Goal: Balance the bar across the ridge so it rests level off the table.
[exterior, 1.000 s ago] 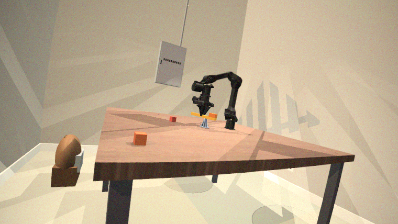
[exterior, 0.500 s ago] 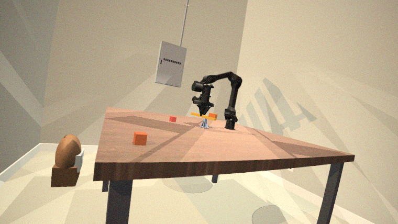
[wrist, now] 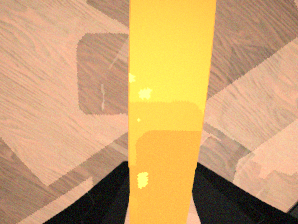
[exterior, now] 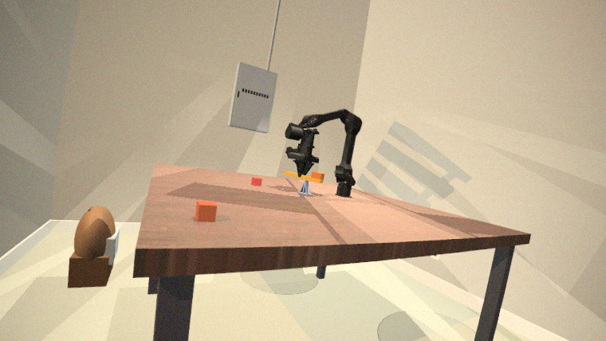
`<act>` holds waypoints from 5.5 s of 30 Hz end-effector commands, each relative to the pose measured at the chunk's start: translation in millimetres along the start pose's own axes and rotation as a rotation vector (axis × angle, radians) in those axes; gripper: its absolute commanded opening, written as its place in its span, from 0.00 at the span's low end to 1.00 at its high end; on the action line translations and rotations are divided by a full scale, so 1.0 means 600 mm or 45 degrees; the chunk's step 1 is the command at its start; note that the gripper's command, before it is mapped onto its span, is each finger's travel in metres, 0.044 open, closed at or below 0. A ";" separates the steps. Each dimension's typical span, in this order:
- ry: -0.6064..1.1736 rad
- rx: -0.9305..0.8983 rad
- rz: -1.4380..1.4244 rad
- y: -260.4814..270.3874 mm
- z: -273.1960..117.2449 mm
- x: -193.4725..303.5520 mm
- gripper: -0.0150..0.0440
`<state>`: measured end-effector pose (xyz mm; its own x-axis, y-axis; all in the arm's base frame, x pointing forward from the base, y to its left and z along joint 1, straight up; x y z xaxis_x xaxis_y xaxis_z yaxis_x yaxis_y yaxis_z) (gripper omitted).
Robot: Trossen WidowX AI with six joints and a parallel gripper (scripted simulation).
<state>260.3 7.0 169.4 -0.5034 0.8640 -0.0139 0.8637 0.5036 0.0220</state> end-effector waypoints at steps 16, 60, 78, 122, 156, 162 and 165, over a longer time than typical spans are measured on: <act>0.003 0.001 0.000 0.000 0.006 0.000 0.25; -0.001 -0.002 0.002 0.000 0.001 -0.001 0.25; -0.001 -0.002 0.002 0.000 0.001 -0.001 0.54; -0.001 -0.002 0.002 0.000 0.001 -0.001 0.57; -0.001 -0.002 0.002 0.000 -0.165 -0.001 1.00; -0.001 -0.002 0.002 0.000 -0.165 -0.001 1.00; -0.001 -0.002 0.002 0.000 -0.165 -0.001 1.00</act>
<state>258.2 6.5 268.5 -0.5018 0.8648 -0.0157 0.8644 0.5021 0.0257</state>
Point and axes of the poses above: the point midway between the two fingers, 35 mm back from their tips, its own z axis out along the fingers, its own y axis across the jaws, x = y × z, the point moved 6 cm from there along -z, back along the fingers, and after that the axes turned 1 degree about z, right-handed, at the moved point
